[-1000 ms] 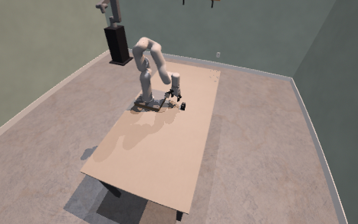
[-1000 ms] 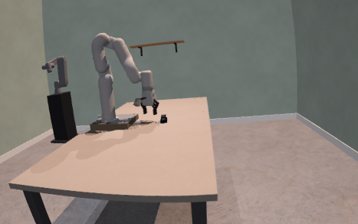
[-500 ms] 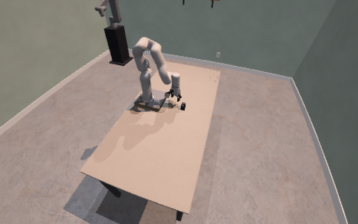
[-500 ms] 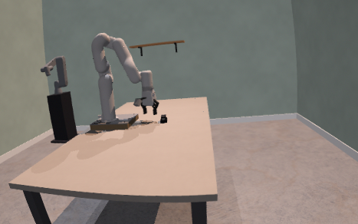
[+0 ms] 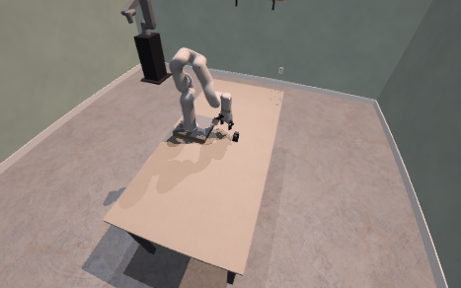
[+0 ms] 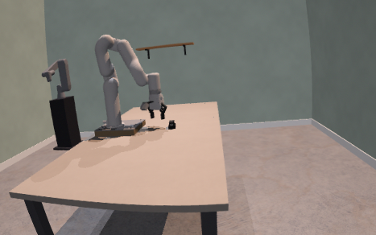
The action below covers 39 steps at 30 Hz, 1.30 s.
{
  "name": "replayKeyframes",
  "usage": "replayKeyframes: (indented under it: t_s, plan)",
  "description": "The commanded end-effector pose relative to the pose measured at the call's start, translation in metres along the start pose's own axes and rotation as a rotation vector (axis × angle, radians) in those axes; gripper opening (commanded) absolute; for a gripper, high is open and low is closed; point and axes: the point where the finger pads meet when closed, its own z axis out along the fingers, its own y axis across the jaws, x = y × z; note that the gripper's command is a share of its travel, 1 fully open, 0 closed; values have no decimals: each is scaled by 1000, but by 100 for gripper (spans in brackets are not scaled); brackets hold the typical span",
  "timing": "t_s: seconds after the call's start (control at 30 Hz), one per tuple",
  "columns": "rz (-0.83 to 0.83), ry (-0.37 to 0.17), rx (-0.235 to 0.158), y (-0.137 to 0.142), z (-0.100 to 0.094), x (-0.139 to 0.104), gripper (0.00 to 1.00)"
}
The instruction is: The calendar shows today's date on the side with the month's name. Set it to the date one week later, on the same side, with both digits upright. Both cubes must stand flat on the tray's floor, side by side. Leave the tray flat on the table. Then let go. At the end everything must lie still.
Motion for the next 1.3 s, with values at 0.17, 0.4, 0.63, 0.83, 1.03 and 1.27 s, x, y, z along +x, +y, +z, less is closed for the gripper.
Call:
replayKeyframes:
  t_s: [0.17, 0.4, 0.63, 0.83, 1.03, 1.27]
  plan:
    - [19, -1, 1, -1, -5, -1, 100]
    - [221, -1, 1, -6, -5, -6, 100]
    - [262, -2, 1, -17, -6, -20, 100]
    - [302, -2, 1, -20, -6, -22, 100]
    - [472, -2, 1, -24, -6, -27, 100]
    - [524, -2, 1, -37, -6, -42, 100]
